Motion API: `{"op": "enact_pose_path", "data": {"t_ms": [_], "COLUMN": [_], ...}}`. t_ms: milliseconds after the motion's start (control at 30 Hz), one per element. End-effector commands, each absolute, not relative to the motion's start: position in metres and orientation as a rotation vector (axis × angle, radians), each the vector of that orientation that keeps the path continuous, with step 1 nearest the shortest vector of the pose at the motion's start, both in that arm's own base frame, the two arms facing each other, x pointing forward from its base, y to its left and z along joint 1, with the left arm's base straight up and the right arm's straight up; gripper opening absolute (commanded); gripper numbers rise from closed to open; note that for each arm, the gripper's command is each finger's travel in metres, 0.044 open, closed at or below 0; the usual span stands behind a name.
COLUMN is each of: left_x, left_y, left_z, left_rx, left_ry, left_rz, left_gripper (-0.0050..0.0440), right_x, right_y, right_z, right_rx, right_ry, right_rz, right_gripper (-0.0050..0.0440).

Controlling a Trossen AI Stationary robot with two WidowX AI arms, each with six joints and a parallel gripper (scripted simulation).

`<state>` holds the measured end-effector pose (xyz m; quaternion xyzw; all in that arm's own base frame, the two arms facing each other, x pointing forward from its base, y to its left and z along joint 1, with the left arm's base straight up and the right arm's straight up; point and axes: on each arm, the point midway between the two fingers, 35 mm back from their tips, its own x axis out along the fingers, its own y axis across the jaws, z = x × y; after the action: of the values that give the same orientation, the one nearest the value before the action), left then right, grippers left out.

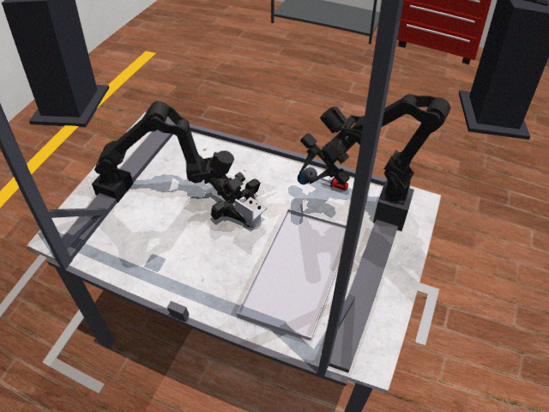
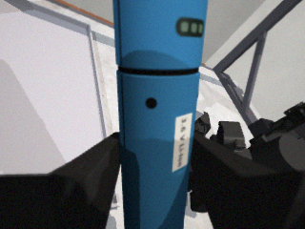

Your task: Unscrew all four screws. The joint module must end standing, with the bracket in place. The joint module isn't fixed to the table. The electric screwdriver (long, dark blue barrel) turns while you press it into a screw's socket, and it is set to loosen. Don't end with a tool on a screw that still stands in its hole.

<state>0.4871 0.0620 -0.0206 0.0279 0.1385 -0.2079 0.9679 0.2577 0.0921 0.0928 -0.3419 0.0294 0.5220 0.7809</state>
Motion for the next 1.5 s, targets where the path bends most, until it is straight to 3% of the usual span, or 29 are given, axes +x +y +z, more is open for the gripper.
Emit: {"op": "enact_pose_path", "data": {"t_ms": [0,1467], "left_x": [0.492,0.492], "left_y": [0.063,0.063], "left_z": [-0.006,-0.006], "left_rx": [0.074,0.074], "left_ry": [0.249,0.249], "left_rz": [-0.421,-0.421], "left_gripper": [0.0243,0.0243], "right_x": [0.262,0.273], "right_y": [0.095,0.146], "right_z": [0.106,0.151], "right_rx": [-0.726,-0.168], "right_ry": [0.025,0.003], "right_rz": [1.069,0.568], "right_gripper": [0.0160,0.0160]}}
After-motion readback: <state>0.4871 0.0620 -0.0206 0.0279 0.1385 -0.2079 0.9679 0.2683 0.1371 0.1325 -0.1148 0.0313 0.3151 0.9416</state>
